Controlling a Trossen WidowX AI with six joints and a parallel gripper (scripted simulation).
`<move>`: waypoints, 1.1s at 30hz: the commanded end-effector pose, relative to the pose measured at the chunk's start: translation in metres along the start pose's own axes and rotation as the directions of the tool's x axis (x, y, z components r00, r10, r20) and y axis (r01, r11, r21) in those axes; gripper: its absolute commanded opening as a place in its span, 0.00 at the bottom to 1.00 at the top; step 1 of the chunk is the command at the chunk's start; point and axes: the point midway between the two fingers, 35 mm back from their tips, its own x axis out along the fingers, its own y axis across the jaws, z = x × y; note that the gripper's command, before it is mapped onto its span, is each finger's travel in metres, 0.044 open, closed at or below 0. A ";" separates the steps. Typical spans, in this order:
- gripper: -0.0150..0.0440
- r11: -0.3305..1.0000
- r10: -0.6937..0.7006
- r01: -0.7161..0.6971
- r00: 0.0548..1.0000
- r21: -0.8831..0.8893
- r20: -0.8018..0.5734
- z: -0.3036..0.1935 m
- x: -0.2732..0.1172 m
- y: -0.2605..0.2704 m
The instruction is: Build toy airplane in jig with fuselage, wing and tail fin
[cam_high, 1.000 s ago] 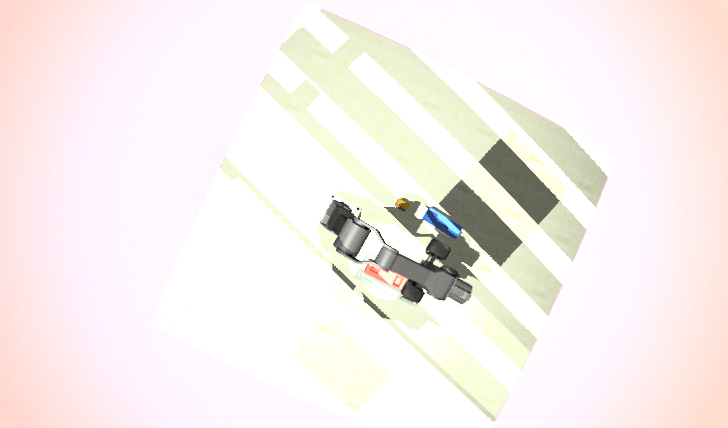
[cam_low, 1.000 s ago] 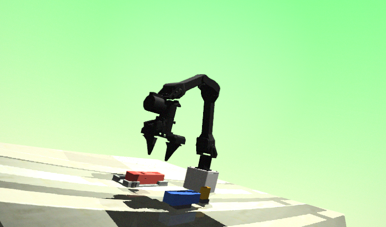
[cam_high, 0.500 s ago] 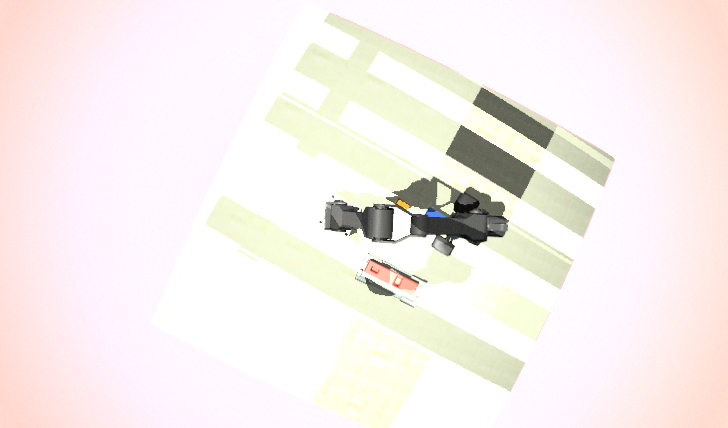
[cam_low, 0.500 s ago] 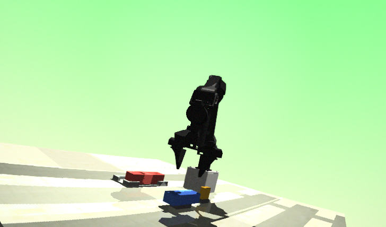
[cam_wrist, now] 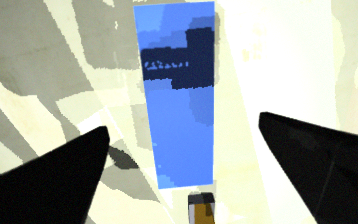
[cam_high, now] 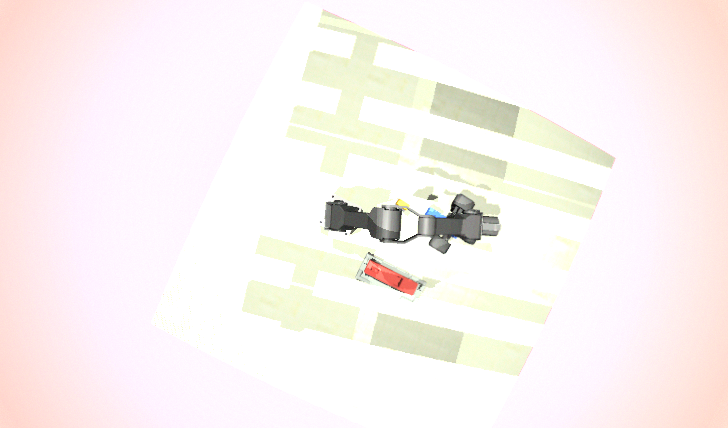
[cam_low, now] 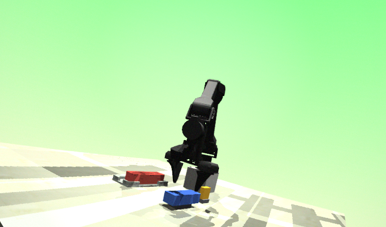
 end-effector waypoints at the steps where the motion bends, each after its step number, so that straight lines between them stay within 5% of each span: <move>1: 1.00 1.000 0.003 -0.003 1.000 0.003 0.001 0.000 0.006 0.001; 26: 1.00 1.000 0.003 -0.003 1.000 0.003 0.001 0.000 0.043 0.001; 33: 0.69 1.000 0.003 -0.003 1.000 0.003 0.001 0.000 0.043 0.001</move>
